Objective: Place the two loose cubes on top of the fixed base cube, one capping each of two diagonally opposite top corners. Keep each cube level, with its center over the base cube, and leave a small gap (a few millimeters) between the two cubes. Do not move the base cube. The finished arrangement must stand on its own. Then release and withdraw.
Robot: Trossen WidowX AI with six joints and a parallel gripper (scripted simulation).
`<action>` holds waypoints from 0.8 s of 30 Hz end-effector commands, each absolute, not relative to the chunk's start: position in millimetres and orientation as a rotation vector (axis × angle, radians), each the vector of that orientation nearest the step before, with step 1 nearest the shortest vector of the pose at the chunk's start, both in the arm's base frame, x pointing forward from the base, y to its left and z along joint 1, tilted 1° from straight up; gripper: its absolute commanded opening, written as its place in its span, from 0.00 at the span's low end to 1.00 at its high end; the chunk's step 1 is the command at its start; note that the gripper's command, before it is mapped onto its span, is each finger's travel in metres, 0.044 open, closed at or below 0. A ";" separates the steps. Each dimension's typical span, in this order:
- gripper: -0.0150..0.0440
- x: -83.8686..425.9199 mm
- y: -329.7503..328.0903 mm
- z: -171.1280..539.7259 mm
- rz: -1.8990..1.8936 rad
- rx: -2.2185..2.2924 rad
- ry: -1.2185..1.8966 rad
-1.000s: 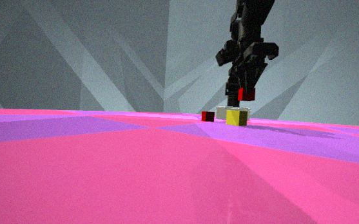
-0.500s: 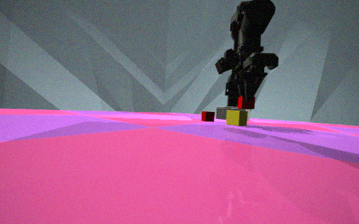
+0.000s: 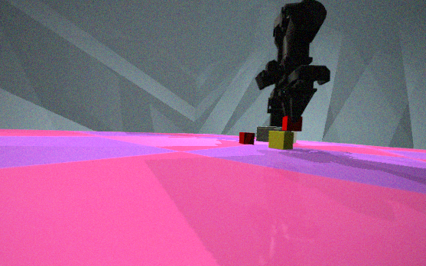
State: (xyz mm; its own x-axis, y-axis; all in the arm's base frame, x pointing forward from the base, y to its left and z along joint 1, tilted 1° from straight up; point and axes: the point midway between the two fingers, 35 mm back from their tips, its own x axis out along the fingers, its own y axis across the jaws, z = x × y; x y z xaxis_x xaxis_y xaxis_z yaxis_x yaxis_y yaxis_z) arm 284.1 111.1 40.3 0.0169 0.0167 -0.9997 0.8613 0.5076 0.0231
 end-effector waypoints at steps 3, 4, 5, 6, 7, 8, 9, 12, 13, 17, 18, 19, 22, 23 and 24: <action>0.43 283.5 111.4 39.5 -0.789 0.829 1.412; 0.43 283.5 111.4 39.5 -0.789 0.829 1.412; 0.43 283.5 111.4 39.5 -0.789 0.829 1.412; 0.43 283.5 111.4 39.5 -0.789 0.829 1.412; 0.43 283.5 111.4 39.5 -0.789 0.829 1.412; 0.43 283.5 111.4 39.5 -0.789 0.829 1.412; 0.43 283.5 111.4 39.5 -0.789 0.829 1.412; 0.57 283.5 111.4 39.5 -0.789 0.829 1.412; 0.60 283.5 111.4 39.5 -0.789 0.829 1.412; 0.60 283.5 111.4 39.5 -0.789 0.829 1.412; 0.60 283.5 111.4 39.5 -0.789 0.829 1.412; 0.60 283.5 111.3 41.3 -0.789 0.828 1.411; 0.60 283.6 110.8 49.1 -0.790 0.826 1.409; 0.60 283.6 110.7 50.1 -0.790 0.826 1.409; 0.60 283.6 110.7 51.3 -0.790 0.826 1.409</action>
State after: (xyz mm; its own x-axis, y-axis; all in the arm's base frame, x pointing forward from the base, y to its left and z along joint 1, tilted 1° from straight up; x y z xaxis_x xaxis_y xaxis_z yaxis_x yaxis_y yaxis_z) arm 280.9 109.8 44.5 0.0051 0.0122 -0.9999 0.8616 0.5074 0.0106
